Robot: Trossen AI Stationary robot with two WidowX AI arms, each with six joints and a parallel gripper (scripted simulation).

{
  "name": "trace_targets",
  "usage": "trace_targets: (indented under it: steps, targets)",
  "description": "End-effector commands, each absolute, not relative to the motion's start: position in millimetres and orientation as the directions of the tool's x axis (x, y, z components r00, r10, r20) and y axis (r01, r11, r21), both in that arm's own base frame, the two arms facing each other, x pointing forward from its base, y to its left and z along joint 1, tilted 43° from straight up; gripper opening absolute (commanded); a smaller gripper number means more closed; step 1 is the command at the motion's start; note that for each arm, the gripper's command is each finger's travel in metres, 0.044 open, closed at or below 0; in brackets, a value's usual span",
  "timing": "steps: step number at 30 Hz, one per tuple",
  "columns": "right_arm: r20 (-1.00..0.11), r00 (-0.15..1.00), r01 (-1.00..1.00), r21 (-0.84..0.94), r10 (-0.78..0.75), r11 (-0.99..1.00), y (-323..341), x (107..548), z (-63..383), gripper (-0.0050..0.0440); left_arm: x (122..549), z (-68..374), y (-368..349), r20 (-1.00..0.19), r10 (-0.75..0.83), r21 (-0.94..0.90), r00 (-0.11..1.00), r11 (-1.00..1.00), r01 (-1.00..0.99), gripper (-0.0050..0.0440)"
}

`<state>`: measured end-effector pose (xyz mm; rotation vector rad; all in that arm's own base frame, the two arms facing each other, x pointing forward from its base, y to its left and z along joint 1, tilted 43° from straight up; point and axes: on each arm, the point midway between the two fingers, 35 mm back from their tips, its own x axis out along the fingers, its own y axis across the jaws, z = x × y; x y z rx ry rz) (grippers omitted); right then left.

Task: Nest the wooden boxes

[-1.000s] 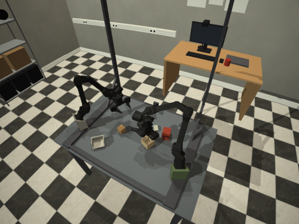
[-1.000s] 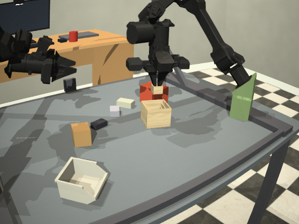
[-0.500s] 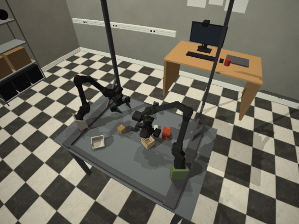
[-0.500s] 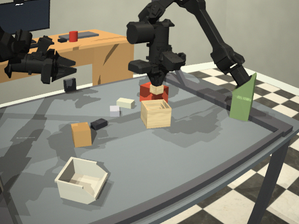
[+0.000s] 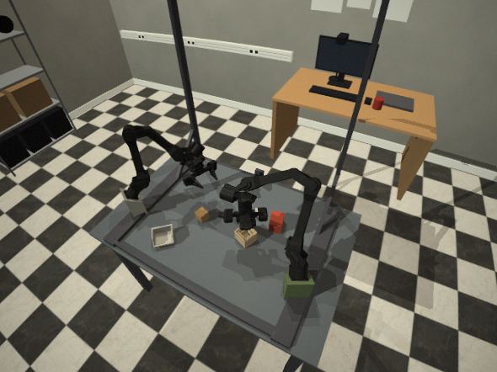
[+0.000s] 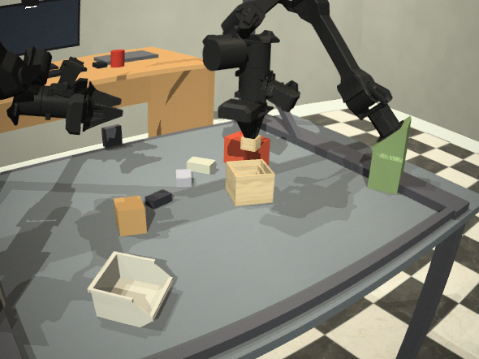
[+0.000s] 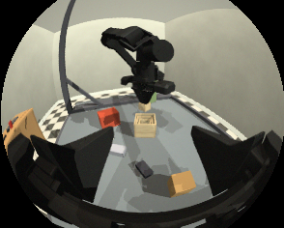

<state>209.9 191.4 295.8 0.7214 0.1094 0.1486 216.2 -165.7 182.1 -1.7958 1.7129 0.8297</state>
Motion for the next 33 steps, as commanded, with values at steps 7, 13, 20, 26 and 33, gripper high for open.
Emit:
trace_targets:
  steps: [7, 13, 20, 26, 33]
  targets:
    - [-0.037, 0.985, -0.101, 0.679, 0.171, 0.727, 189.1, 208.7, 301.8, 0.04, 218.4, 187.9, -166.1, -0.73, -0.683, 0.252, 0.031, -0.312, -0.916, 0.011]
    - [-0.037, 0.985, -0.101, 0.679, 0.171, 0.727, 189.1, 208.7, 301.8, 0.04, 218.4, 188.0, -166.1, -0.73, -0.683, 0.338, 0.031, -0.4, -0.852, 0.011]
    - [-0.037, 0.985, -0.101, 0.679, 0.171, 0.727, 189.1, 208.7, 301.8, 0.04, 218.4, 187.9, -166.1, -0.73, -0.683, 0.454, 0.031, -0.518, -0.725, 0.011]
    - [-0.037, 0.985, -0.101, 0.679, 0.171, 0.727, 189.1, 208.7, 301.8, 0.04, 217.7, 187.3, -165.9, -0.73, -0.683, 0.46, 0.03, -0.523, -0.718, 0.011]
    - [-0.037, 0.985, -0.101, 0.679, 0.171, 0.727, 189.1, 208.7, 301.8, 0.04, 217.0, 178.2, -169.9, -0.736, -0.677, 0.467, 0.019, -0.528, -0.71, 0.011]
